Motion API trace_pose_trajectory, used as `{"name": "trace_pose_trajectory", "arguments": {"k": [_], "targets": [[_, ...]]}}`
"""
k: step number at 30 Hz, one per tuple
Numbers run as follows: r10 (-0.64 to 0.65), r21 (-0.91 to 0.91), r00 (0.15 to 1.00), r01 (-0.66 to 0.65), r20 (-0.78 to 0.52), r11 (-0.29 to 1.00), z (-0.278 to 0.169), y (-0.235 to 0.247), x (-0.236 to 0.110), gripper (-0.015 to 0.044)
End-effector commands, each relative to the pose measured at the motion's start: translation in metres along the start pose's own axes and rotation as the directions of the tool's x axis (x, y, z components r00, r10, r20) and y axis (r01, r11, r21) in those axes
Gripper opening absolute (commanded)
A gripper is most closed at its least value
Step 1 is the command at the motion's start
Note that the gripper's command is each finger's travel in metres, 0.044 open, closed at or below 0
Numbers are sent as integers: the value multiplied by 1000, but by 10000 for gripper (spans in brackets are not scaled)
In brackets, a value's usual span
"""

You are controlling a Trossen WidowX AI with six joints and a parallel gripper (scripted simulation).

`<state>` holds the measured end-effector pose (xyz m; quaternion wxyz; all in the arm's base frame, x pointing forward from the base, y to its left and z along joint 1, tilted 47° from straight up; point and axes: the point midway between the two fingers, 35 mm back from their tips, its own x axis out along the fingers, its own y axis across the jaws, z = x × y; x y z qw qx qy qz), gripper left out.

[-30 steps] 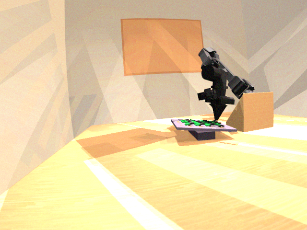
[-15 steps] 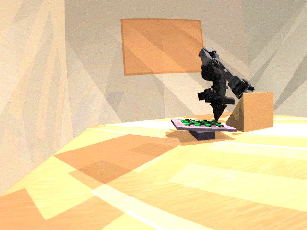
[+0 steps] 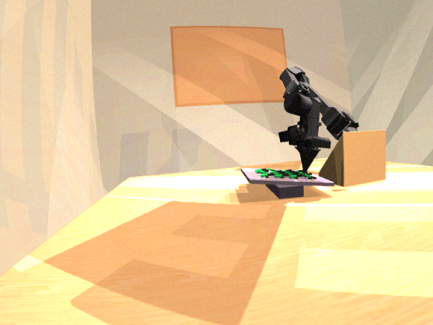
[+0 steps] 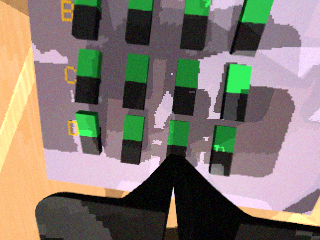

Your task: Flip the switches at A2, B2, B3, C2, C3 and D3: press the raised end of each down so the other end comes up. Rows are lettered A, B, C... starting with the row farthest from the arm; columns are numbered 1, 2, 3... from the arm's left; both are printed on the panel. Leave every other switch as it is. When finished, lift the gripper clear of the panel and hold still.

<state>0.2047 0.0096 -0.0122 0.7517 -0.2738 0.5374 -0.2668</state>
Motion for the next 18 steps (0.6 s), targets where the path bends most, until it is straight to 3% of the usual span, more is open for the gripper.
{"name": "trace_pose_trajectory", "arguments": {"k": [1,18], "targets": [[-3,-4,1000,3,2,1000,0,0,1,0],[-3,-4,1000,3,2,1000,0,0,3,0]]}}
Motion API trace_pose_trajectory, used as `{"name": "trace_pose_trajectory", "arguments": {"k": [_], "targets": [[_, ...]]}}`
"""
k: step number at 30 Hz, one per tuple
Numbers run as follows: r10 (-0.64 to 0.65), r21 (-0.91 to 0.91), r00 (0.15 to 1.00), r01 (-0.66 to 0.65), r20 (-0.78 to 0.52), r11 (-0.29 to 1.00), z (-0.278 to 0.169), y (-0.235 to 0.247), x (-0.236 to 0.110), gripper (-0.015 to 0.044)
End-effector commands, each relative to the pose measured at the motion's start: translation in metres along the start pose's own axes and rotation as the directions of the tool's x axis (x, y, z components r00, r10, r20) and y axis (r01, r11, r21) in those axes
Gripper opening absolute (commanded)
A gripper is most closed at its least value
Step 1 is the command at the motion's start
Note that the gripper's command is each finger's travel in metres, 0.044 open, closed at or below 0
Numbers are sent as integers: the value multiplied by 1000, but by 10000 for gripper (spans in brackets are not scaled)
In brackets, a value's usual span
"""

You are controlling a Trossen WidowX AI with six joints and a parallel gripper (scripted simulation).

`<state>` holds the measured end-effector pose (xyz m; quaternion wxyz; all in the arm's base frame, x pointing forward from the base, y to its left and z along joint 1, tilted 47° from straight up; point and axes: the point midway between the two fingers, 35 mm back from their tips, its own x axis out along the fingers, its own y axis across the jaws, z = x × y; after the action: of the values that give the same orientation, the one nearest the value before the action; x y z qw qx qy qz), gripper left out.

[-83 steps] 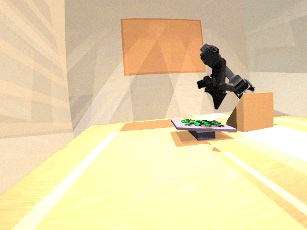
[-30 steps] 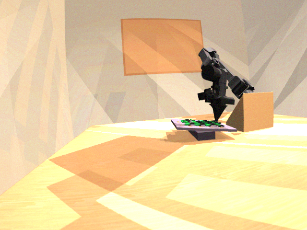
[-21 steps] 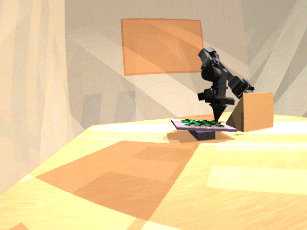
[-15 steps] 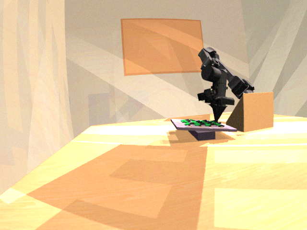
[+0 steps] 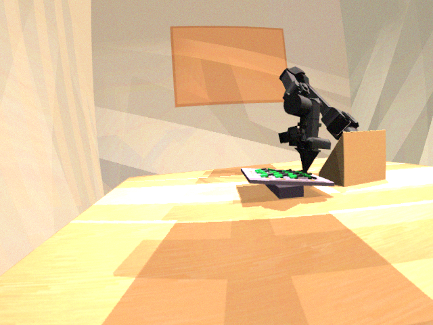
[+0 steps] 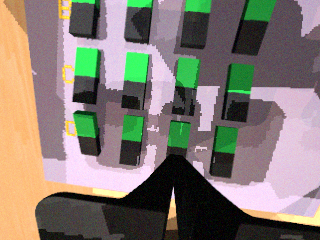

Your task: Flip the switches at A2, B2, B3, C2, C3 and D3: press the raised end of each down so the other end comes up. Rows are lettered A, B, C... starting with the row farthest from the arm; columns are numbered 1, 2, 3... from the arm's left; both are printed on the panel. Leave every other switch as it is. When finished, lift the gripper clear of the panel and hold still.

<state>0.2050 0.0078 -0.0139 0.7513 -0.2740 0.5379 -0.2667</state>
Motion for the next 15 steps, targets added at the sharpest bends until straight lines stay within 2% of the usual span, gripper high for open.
{"name": "trace_pose_trajectory", "arguments": {"k": [1,13,15], "targets": [[-3,-3,1000,3,3,1000,0,0,1,0],[-3,-3,1000,3,3,1000,0,0,2,0],[3,0,1000,-3,-2,1000,1,1,-6,0]]}}
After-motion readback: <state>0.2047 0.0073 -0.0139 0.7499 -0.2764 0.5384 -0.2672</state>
